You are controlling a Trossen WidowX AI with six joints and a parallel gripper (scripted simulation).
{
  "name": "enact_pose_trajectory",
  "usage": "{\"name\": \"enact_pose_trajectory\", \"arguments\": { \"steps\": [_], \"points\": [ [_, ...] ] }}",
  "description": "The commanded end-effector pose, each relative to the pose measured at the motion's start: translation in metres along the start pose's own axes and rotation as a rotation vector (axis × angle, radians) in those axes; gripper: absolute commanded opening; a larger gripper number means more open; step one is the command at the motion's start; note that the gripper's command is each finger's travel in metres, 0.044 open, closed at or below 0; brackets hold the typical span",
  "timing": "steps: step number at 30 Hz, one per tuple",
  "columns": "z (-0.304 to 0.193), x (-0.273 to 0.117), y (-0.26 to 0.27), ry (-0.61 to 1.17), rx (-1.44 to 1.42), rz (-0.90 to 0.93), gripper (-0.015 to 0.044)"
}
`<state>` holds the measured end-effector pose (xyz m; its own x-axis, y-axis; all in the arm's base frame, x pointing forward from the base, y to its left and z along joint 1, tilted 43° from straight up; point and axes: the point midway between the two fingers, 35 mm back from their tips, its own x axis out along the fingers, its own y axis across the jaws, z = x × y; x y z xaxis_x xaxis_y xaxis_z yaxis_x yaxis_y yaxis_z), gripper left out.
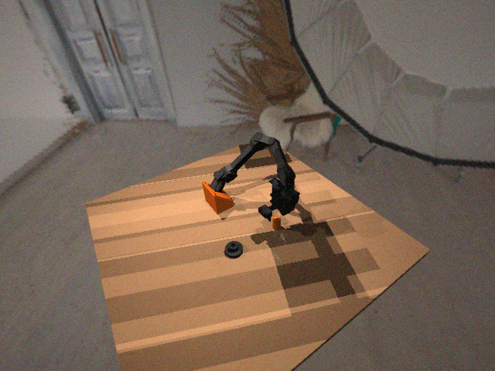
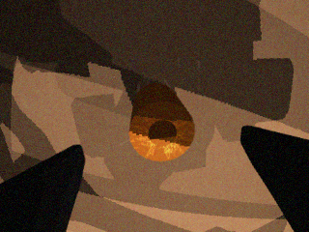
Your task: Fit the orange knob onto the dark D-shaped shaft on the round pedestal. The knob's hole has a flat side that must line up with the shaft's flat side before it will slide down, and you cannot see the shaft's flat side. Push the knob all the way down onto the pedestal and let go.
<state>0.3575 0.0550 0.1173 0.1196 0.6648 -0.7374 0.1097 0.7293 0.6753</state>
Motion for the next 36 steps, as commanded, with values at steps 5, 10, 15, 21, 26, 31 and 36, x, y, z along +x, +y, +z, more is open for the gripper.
{"name": "enact_pose_trajectory", "arguments": {
  "steps": [5,10,15,21,26,31,36],
  "points": [
    [0.001,0.014,-0.001,0.000,0.010,0.002,0.0440],
    [0.001,0.022,-0.001,0.000,0.010,0.002,0.0440],
    [0.001,0.030,-0.001,0.000,0.010,0.002,0.0440],
    [0.001,0.039,-0.001,0.000,0.010,0.003,0.0440],
    [0.001,0.047,-0.001,0.000,0.010,0.003,0.0440],
    [0.000,0.055,0.000,0.000,0.010,0.004,0.0440],
    [0.000,0.063,0.000,0.000,0.010,0.005,0.0440]
  ]
}}
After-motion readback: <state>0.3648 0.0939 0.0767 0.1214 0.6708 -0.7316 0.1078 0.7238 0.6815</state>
